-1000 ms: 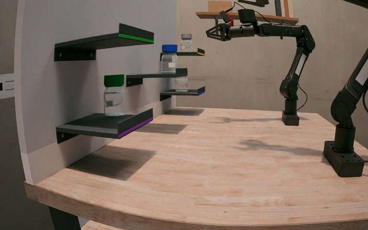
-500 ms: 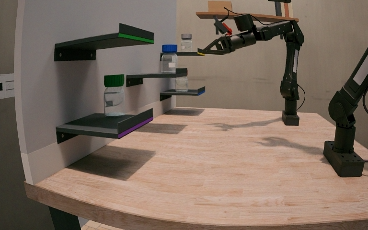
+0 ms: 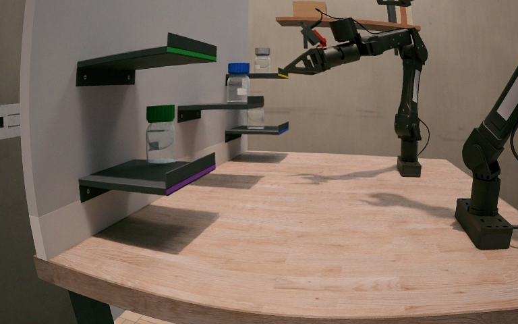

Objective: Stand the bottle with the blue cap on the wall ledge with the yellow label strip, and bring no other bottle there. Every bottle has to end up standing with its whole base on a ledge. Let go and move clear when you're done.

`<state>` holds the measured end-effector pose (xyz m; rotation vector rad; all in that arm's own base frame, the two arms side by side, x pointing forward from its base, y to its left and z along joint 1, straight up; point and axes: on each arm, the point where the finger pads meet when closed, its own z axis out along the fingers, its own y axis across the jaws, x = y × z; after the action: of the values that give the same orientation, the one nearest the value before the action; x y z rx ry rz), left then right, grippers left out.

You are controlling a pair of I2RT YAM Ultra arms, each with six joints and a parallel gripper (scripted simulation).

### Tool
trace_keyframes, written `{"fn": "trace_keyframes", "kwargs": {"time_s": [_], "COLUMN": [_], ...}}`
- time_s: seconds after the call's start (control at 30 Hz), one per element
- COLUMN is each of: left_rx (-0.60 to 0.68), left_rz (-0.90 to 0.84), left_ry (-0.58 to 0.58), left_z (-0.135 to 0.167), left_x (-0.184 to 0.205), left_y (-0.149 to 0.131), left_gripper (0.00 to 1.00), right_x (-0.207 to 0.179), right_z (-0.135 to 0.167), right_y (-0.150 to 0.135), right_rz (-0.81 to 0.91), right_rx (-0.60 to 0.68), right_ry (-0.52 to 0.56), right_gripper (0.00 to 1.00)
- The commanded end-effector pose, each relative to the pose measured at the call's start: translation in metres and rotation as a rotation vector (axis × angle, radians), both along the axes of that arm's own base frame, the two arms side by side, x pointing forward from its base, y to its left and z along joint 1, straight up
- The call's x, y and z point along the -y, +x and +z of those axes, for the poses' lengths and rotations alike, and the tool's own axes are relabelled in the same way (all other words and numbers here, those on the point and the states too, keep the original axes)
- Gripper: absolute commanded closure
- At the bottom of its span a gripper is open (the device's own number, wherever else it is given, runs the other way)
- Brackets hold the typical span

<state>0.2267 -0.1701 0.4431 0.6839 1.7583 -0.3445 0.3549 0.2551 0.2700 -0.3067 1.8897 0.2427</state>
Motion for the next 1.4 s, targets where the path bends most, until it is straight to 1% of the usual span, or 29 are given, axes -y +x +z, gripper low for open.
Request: {"fn": "trace_keyframes", "kwargs": {"time_s": [0.0,0.1,0.13,0.2,0.33,0.5,0.57,0.7,0.77,0.93,1.03,1.37], "left_rx": [0.012,0.012,0.012,0.012,0.012,0.012,0.012,0.012,0.012,0.012,0.012,0.012], "left_rz": [-0.001,-0.001,-0.001,-0.001,-0.001,-0.001,-0.001,-0.001,-0.001,-0.001,-0.001,-0.001], "left_ry": [-0.010,-0.010,-0.010,-0.010,-0.010,-0.010,-0.010,-0.010,-0.010,-0.010,-0.010,-0.010], "left_z": [0.010,0.010,0.010,0.010,0.010,0.010,0.010,0.010,0.010,0.010,0.010,0.010], "left_x": [-0.004,-0.004,-0.004,-0.004,-0.004,-0.004,-0.004,-0.004,-0.004,-0.004,-0.004,-0.004], "left_y": [-0.007,-0.007,-0.007,-0.007,-0.007,-0.007,-0.007,-0.007,-0.007,-0.007,-0.007,-0.007], "left_gripper": [0.11,0.11,0.11,0.11,0.11,0.11,0.11,0.11,0.11,0.11,0.11,0.11], "right_x": [-0.006,-0.006,-0.007,-0.008,-0.011,-0.018,-0.018,-0.022,-0.024,-0.025,-0.024,-0.024], "right_z": [0.026,0.026,0.028,0.028,0.042,0.031,0.031,0.016,0.020,0.005,0.010,0.010], "right_y": [0.003,0.003,0.004,0.006,0.021,0.046,0.046,0.064,0.071,0.077,0.076,0.076], "right_rz": [-0.006,-0.006,-0.008,-0.002,-0.004,-0.007,-0.007,-0.016,-0.020,-0.024,-0.025,-0.027], "right_rx": [0.052,0.052,0.058,0.081,0.178,0.289,0.289,0.341,0.362,0.335,0.342,0.343], "right_ry": [0.056,0.056,0.068,0.060,0.102,0.116,0.116,0.110,0.118,0.100,0.106,0.106], "right_gripper": [0.00,0.00,0.06,0.06,0.06,0.06,0.06,0.06,0.06,0.06,0.06,0.06]}}
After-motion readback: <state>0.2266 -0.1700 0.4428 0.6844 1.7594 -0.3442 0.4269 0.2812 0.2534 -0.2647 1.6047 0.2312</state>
